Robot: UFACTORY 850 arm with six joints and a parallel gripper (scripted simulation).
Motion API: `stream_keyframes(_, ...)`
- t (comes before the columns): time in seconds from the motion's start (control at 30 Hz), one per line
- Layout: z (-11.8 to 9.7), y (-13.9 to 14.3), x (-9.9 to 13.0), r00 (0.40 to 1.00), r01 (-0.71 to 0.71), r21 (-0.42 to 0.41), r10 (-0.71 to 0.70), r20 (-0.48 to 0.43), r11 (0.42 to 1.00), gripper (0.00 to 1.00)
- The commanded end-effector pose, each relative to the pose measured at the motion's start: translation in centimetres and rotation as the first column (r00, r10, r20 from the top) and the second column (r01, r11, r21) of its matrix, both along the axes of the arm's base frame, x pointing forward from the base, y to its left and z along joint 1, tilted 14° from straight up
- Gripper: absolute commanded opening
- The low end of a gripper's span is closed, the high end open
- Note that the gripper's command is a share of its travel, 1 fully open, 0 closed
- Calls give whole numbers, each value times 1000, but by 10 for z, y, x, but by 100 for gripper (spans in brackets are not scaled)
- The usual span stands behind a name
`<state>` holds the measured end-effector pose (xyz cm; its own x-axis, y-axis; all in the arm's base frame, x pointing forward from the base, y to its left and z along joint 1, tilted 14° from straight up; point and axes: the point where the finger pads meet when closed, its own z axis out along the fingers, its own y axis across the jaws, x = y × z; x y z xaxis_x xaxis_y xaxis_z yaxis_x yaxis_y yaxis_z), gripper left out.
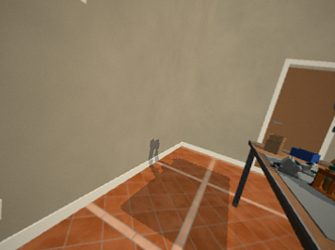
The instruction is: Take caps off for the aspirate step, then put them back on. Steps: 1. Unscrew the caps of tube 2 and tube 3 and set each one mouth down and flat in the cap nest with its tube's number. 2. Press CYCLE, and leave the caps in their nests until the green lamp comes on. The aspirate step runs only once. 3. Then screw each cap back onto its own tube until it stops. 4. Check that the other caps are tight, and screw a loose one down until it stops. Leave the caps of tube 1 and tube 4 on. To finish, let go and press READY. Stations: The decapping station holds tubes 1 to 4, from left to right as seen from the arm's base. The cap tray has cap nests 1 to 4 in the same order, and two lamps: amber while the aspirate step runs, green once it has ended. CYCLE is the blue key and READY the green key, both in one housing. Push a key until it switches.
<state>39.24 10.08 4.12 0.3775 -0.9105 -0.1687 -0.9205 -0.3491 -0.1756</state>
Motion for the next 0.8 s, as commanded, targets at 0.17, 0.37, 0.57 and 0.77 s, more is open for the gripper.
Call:
stream_keyframes(0.17,3,-1,0,1000,0,0,0,1,1000,0)
stream_keyframes(0.37,21,-5,-1,1000,0,0,0,1,1000,0)
stream_keyframes(0.57,35,-8,-3,1000,0,0,0,1,1000,0)
stream_keyframes(0.77,29,-32,-8,969,-239,-32,241,53,970,0)
